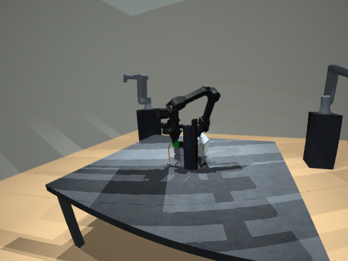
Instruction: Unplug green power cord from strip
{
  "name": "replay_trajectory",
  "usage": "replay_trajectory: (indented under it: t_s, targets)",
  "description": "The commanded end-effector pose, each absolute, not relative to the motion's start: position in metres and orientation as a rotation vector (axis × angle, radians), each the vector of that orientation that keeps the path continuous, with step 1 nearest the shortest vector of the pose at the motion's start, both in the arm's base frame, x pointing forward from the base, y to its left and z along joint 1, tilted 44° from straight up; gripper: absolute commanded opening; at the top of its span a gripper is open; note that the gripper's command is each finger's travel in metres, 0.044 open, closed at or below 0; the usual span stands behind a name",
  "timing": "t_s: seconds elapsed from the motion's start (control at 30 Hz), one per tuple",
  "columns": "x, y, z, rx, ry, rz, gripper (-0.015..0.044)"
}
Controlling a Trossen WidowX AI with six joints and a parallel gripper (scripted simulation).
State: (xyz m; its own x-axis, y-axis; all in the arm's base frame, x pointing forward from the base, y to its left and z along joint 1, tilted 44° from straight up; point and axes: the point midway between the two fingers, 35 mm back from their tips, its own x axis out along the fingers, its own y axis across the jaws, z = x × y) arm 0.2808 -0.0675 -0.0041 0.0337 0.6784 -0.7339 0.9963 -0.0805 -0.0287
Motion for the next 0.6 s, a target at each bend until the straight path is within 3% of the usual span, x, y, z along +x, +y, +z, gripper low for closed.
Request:
replay_trajectory:
  t_s: [0.0,0.57]
  targets:
    - [0.281,-0.07,-0.006,1.811,1.691,-0.821,0.0]
    - [0.281,-0.092,-0.024,1.812,1.69,-0.825,0.0]
